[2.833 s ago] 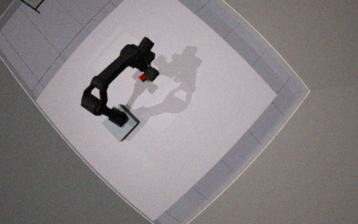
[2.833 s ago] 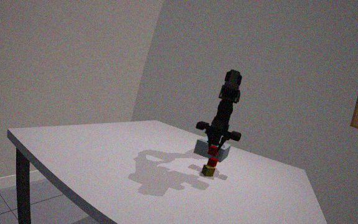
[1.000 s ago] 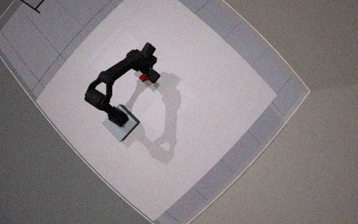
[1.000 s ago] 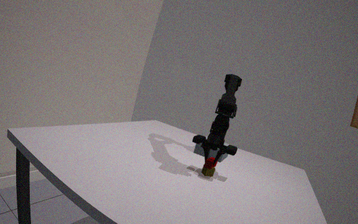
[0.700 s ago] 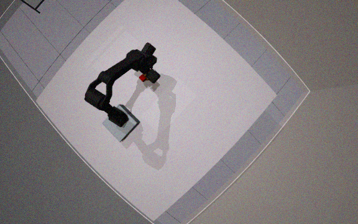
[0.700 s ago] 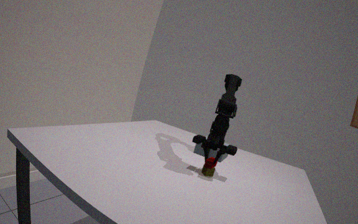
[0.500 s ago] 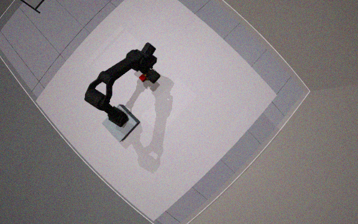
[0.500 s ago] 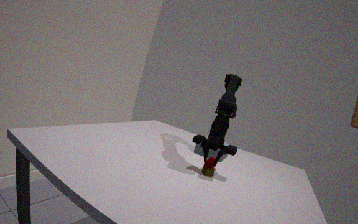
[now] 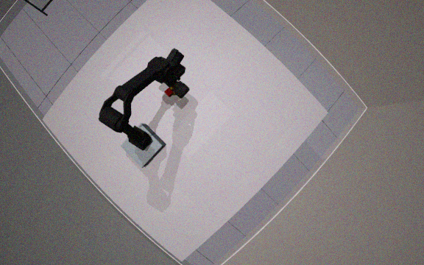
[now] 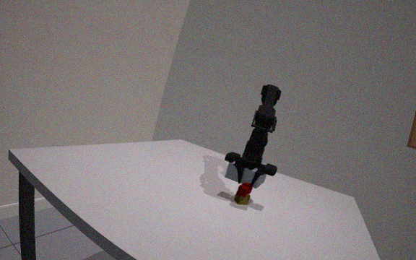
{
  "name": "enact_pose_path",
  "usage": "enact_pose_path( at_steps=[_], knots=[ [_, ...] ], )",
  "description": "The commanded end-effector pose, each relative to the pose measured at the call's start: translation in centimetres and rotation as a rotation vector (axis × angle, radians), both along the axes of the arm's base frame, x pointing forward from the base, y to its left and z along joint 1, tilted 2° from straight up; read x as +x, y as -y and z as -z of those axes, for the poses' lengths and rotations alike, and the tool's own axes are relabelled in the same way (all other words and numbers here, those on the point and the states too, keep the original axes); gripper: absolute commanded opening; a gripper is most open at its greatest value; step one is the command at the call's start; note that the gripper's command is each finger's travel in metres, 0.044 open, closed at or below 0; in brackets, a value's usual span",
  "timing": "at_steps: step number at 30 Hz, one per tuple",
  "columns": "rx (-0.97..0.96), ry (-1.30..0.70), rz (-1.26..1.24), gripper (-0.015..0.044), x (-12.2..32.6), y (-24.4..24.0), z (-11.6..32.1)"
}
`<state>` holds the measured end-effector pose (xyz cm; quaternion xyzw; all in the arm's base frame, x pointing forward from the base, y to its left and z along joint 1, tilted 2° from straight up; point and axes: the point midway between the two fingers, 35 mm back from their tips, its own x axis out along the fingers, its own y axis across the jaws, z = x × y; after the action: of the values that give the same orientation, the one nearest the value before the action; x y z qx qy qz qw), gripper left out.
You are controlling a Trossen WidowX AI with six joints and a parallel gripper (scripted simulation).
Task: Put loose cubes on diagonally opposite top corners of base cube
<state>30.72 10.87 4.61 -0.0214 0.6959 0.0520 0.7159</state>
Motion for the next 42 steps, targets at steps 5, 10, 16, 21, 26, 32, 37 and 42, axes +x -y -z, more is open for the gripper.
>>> enact_pose_path(
  at_steps=[5,10,16,21,26,32,37,42],
  knots=[
    [0.002,0.007,-0.002,0.0205,0.1,0.0,-1.3],
    [0.002,0.007,-0.002,0.0205,0.0,0.0,-2.0],
    [0.002,0.007,-0.002,0.0205,0.0,0.1,-2.8],
    [0.002,0.007,-0.002,0.0205,0.0,0.1,-3.5],
    [0.002,0.007,-0.002,0.0205,0.0,0.1,-4.2],
    [0.002,0.007,-0.002,0.0205,0.0,0.2,-4.7],
    [0.001,0.005,0.002,0.0284,-0.1,0.2,-4.9],
    [0.003,0.001,0.002,0.0400,-1.1,-1.9,-4.8]
  ],
)
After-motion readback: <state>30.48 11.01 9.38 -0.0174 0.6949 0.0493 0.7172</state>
